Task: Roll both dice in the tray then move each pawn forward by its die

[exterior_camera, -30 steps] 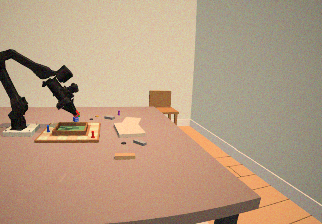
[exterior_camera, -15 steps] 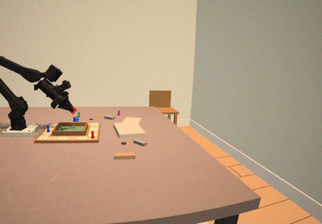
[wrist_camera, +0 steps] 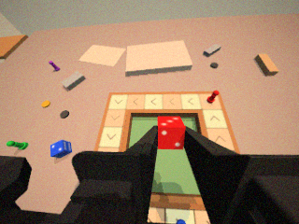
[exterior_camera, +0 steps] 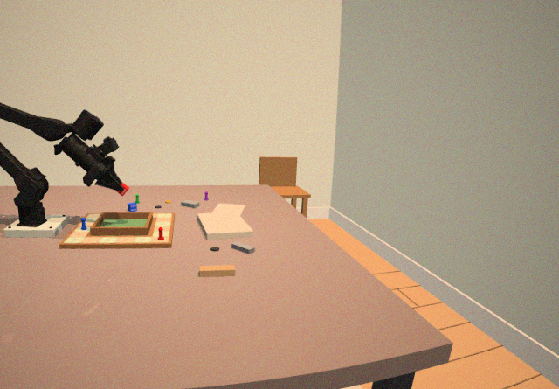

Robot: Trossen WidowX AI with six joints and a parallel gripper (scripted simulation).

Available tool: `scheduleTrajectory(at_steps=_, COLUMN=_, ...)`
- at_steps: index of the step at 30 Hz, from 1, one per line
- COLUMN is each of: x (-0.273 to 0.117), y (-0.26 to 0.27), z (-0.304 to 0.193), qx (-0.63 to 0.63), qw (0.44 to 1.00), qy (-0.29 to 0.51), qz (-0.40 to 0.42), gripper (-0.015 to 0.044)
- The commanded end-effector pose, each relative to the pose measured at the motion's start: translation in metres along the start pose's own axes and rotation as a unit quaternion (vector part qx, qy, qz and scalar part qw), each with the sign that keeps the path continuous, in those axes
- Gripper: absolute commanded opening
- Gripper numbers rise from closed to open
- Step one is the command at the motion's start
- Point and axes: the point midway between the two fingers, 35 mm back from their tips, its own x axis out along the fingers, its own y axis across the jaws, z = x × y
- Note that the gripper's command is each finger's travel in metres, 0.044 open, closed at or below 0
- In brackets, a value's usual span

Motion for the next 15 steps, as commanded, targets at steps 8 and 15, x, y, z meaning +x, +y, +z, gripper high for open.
scheduleTrajectory(at_steps=8, x=0.000, y=0.000, z=0.000, qx=0.000, qw=1.000, qy=0.000, qz=0.000, gripper=0.0105)
scheduleTrajectory(at_steps=15, x=-0.009, y=0.000, z=0.012, qx=-0.001, qw=1.000, qy=0.000, qz=0.001, gripper=0.0289)
